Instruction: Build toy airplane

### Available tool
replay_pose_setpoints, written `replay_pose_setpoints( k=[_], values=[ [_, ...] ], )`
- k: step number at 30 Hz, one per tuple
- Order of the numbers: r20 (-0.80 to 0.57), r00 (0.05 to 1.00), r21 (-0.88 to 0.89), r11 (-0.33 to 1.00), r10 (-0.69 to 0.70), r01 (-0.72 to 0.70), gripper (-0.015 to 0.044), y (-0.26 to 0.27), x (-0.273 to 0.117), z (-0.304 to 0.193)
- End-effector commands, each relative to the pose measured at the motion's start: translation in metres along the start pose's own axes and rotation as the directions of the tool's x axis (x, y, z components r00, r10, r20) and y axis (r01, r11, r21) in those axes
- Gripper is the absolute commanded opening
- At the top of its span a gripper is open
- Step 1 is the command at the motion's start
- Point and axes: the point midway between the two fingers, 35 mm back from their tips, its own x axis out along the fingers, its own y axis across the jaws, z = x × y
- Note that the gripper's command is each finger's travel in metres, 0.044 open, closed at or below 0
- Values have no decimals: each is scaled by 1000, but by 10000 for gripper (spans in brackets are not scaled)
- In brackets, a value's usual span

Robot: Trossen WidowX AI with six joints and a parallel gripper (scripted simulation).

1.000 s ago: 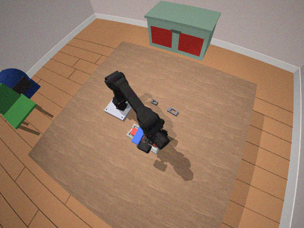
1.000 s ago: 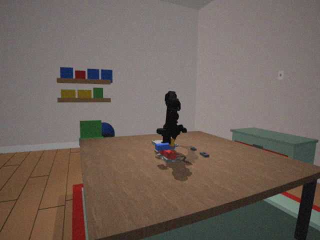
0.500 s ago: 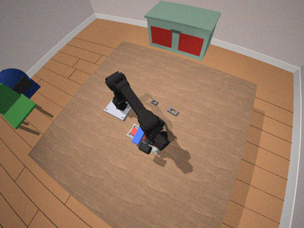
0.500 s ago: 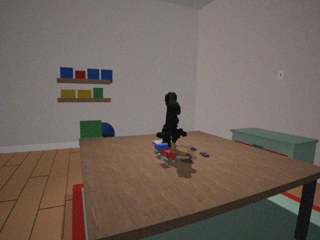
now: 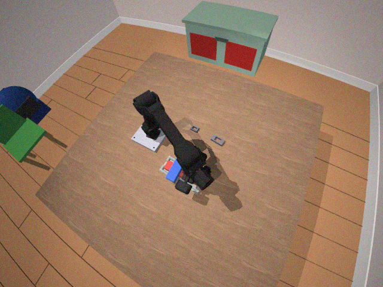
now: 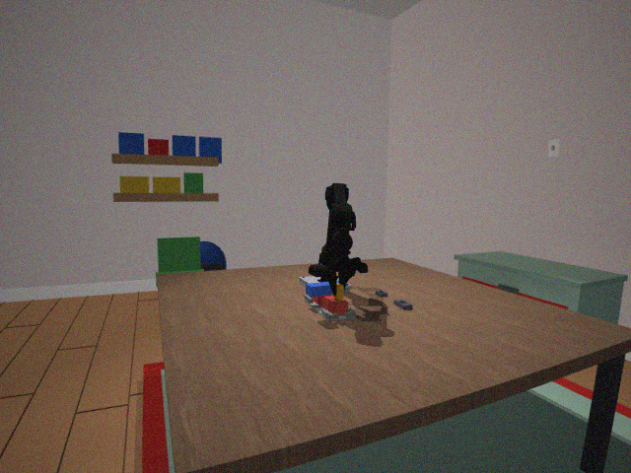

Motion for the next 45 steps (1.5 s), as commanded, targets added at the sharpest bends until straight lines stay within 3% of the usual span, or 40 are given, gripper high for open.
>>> replay_pose_setpoints(
  k=[1, 6, 16, 23, 30, 45],
  values=[
    [0, 1000, 0, 1000, 0, 0, 18, 0, 0, 0],
    [0, 1000, 0, 1000, 0, 0, 0, 0, 0, 0],
    [0, 1000, 0, 1000, 0, 0, 260, 0, 0, 0],
    [0, 1000, 0, 1000, 0, 0, 260, -1, -9, 1],
    [1, 1000, 1, 1000, 3, -3, 260, -1, -89, 0],
    [1, 1000, 1, 1000, 3, -3, 260, -2, -91, 4]
  ],
)
